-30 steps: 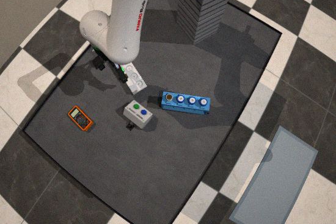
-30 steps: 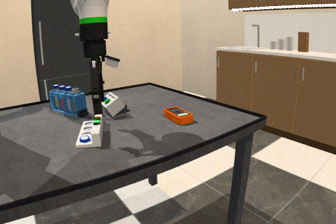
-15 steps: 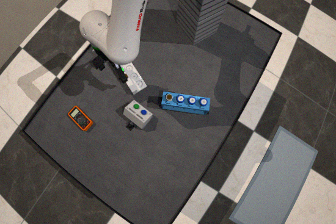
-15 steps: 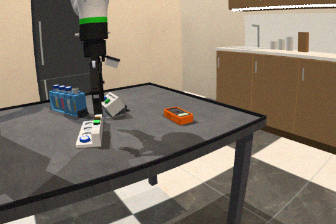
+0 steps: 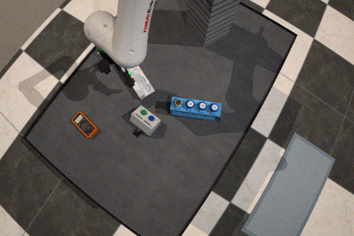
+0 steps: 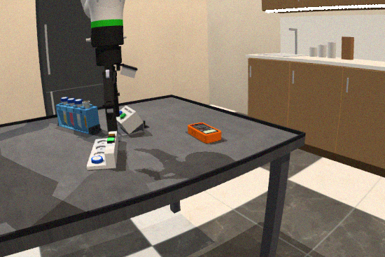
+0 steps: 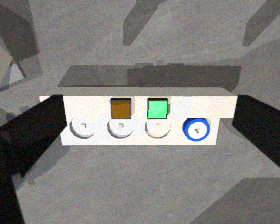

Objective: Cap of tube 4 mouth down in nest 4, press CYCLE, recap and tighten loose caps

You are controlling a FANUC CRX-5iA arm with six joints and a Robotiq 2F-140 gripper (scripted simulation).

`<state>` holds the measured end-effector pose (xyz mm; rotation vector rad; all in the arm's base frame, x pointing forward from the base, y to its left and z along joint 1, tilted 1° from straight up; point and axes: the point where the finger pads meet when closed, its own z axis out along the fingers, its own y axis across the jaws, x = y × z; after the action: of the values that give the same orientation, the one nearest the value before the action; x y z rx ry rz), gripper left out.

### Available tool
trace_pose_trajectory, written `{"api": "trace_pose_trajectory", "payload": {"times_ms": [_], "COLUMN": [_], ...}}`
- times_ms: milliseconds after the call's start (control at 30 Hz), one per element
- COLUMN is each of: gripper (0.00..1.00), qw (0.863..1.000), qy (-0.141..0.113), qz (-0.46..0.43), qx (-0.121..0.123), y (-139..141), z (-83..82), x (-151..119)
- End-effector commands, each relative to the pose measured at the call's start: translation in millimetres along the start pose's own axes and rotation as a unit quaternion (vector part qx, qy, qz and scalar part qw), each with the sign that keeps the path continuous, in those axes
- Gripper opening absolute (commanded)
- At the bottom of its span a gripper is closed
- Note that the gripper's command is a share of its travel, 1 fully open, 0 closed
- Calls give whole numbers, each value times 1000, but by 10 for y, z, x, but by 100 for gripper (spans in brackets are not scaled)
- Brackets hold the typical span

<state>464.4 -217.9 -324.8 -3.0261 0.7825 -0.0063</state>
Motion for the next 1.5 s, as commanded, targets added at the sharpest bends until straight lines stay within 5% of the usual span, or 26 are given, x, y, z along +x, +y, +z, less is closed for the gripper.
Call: {"api": "trace_pose_trajectory", "payload": {"times_ms": [0,700,733,1167,1467], "gripper": [100,100,36,36,36], "qw": [1000,1000,1000,1000,1000], "qy": [1,1,1,1,1], "qz": [0,0,0,0,0], "qx": [0,0,0,0,0], "y": [-2,-2,47,675,687], "z": [-8,-8,-62,-772,-686], "x": [10,10,-30,-555,-565]}}
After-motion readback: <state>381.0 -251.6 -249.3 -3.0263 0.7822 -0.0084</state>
